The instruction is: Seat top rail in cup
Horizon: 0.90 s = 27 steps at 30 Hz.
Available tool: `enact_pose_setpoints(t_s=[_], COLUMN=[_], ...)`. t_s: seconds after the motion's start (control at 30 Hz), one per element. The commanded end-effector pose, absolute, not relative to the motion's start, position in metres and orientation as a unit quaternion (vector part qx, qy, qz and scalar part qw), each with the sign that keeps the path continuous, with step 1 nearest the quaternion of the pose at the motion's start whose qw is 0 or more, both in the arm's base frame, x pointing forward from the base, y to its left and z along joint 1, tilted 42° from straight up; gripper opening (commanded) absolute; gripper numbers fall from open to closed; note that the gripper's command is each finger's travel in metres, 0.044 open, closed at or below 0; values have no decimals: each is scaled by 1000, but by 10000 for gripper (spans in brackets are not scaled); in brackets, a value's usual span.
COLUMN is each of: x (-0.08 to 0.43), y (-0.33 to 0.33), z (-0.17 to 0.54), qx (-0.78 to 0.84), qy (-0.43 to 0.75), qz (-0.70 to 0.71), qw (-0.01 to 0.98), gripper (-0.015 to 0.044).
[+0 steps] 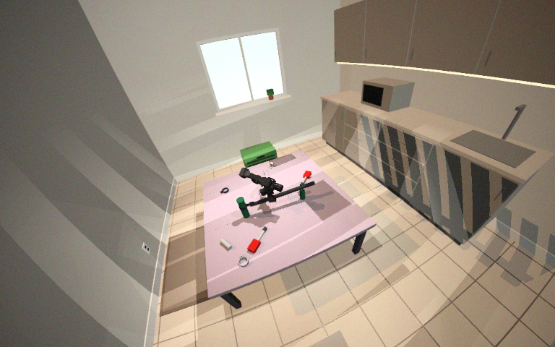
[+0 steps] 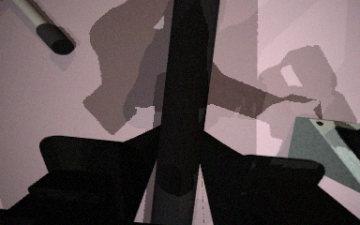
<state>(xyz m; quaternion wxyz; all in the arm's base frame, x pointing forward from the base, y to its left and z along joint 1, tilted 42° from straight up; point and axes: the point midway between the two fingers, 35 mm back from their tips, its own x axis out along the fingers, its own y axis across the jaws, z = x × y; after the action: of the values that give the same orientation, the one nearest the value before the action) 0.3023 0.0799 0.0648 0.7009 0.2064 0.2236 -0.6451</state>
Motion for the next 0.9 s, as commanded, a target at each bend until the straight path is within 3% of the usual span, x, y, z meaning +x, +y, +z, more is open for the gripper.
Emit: enact_pose_setpoints(t_s=[0.0,0.87], x=[302,302], y=[81,82], z=[67,71], qx=[205,202], qy=[221,218], qz=[-645,-646], qw=[702,703], gripper=[0,0])
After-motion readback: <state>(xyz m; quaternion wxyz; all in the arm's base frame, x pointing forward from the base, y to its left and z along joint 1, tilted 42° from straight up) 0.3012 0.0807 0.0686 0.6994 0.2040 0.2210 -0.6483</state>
